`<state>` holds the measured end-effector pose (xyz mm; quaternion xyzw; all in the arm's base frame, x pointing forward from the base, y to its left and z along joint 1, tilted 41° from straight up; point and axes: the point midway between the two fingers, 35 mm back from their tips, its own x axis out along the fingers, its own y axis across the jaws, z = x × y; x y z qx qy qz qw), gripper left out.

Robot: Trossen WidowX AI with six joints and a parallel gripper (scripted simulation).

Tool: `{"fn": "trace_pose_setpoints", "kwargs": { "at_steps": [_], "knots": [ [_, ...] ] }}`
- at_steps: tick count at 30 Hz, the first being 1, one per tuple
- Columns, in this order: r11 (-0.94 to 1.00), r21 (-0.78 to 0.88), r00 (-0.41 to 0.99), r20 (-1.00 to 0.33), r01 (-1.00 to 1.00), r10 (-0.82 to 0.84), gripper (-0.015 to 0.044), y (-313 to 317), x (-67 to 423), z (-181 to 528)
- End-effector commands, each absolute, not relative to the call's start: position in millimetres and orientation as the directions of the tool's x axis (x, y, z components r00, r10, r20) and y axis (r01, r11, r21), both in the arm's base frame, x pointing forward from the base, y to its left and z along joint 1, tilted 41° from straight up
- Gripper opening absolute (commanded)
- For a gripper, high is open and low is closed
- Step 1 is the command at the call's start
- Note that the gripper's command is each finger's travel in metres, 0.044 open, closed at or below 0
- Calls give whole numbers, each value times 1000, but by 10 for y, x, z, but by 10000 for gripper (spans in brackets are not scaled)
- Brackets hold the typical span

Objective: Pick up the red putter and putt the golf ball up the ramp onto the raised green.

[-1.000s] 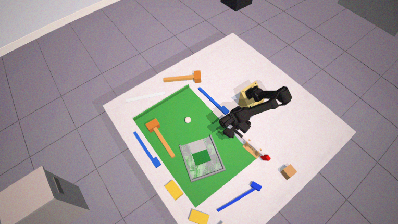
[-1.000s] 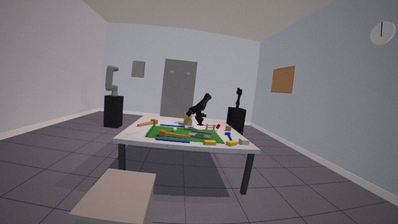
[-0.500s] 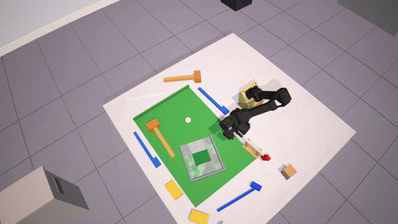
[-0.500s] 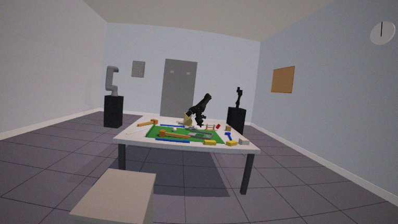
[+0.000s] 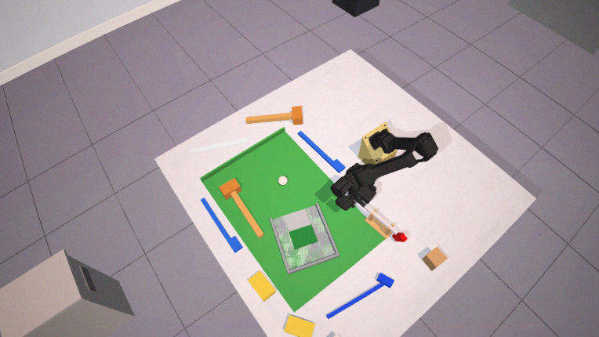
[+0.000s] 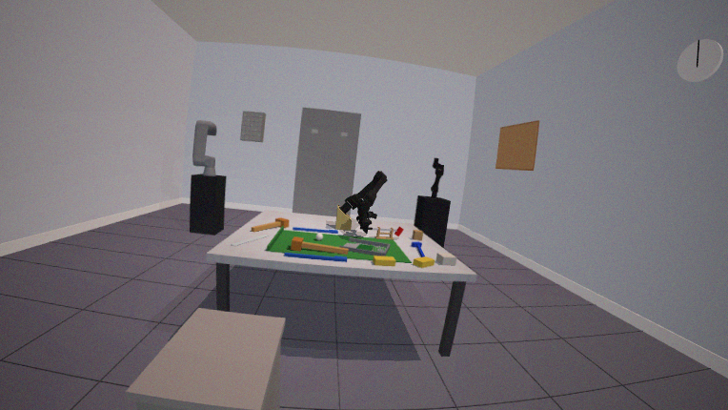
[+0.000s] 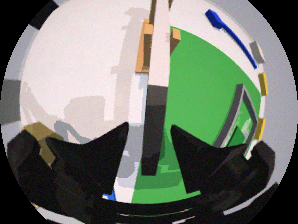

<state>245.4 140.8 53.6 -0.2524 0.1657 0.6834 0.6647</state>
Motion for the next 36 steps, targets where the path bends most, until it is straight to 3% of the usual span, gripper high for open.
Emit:
{"fn": "trace_pose_setpoints", "kwargs": {
  "at_steps": [1, 5, 12, 36],
  "knots": [
    [-63, -111, 11, -565, -992, 825, 151, 1407, 2453, 539],
    [-63, -111, 11, -565, -992, 825, 46, 1407, 2453, 539],
    [-63, -111, 11, -566, -992, 825, 0, 1402, 2455, 544],
    [-62, -107, 10, -569, -992, 822, 0, 753, 2418, 1290]
  ]
}}
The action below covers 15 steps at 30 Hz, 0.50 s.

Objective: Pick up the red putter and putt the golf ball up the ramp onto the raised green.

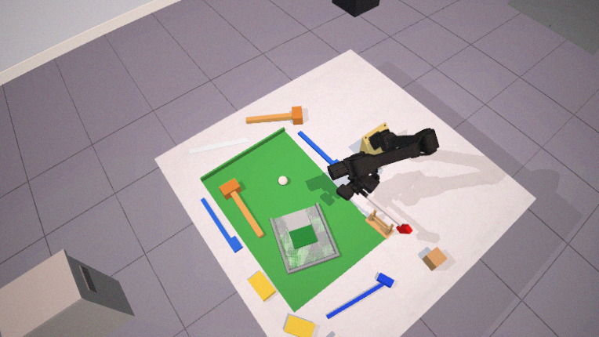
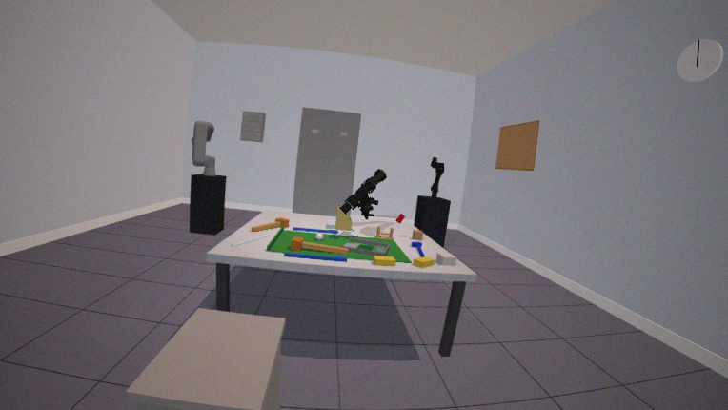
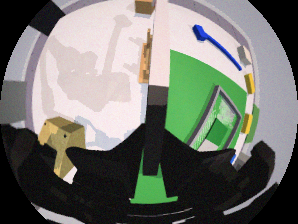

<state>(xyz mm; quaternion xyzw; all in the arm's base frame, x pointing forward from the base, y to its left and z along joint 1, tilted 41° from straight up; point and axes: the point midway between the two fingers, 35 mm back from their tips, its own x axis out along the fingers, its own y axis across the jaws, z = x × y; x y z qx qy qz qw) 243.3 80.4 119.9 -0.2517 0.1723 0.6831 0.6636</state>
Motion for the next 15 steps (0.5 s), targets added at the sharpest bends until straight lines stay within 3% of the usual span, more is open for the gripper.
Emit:
{"fn": "trace_pose_setpoints", "kwargs": {
  "at_steps": [1, 15],
  "knots": [
    [-62, -107, 10, -569, -992, 822, 0, 753, 2418, 1290],
    [347, 305, 63, -665, -887, 745, 0, 61, 2610, 737]
  ]
}}
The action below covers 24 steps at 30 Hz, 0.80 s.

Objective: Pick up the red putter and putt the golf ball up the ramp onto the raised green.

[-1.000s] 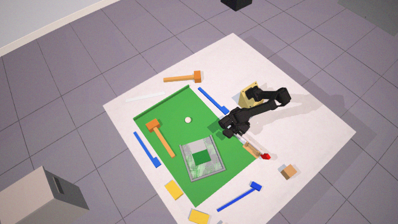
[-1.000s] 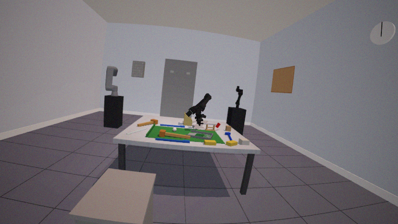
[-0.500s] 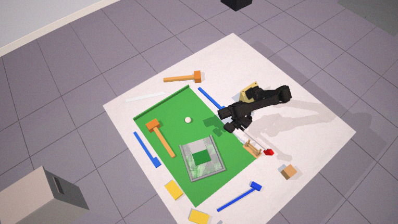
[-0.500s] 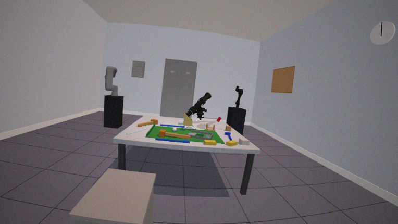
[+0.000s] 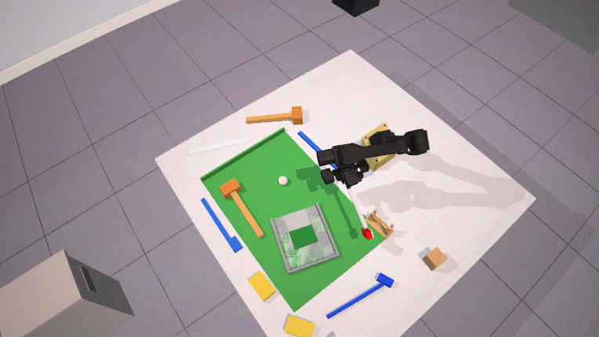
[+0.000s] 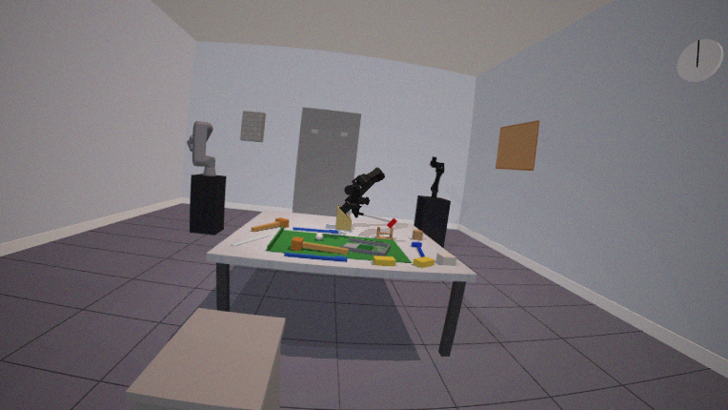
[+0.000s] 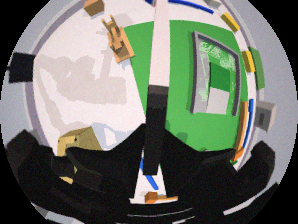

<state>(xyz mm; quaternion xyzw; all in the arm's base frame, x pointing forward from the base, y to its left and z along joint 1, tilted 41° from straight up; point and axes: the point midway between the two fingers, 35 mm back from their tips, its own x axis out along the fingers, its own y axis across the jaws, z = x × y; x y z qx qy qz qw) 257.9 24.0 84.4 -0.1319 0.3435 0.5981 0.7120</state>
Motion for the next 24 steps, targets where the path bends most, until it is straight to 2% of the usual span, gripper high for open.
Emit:
{"fn": "trace_pose_setpoints", "kwargs": {
  "at_steps": [1, 13, 24],
  "knots": [
    [378, 333, 65, -671, -864, 739, 0, 1, 2612, 697],
    [677, 583, 71, -732, -450, 677, 0, -703, 2504, 213],
    [762, 645, 51, -764, 59, 643, 0, -1271, 2196, -233]
  ]
}}
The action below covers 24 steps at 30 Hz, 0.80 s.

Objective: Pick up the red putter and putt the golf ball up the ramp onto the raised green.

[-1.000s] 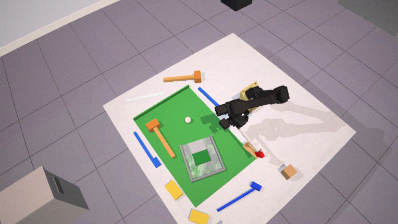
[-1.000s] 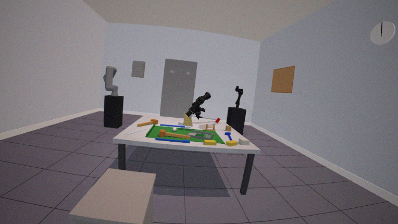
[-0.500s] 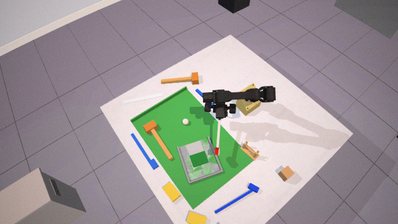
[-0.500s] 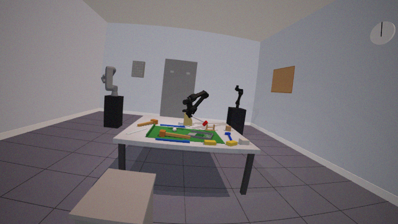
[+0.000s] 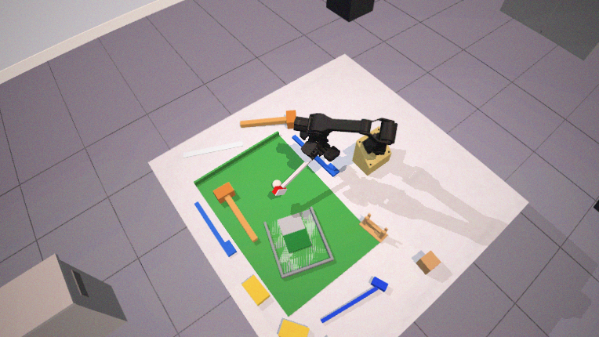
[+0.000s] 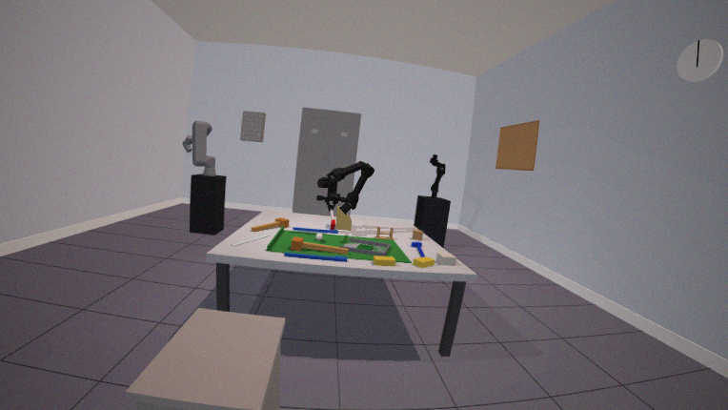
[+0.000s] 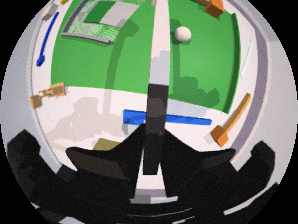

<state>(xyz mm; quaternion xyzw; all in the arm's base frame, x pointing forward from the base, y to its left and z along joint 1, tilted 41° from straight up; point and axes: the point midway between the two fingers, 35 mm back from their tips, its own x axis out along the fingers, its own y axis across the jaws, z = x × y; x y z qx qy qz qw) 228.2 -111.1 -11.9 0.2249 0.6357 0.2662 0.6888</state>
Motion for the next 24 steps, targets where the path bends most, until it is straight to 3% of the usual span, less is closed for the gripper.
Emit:
{"fn": "trace_pose_setpoints", "kwargs": {
  "at_steps": [1, 6, 24],
  "knots": [
    [759, 642, 48, -766, 106, 641, 0, -1317, 2159, -273],
    [728, 614, 36, -772, 306, 635, 0, -1500, 1987, -446],
    [726, 613, 36, -771, 313, 636, 0, -1246, 1996, -762]
  ]
}}
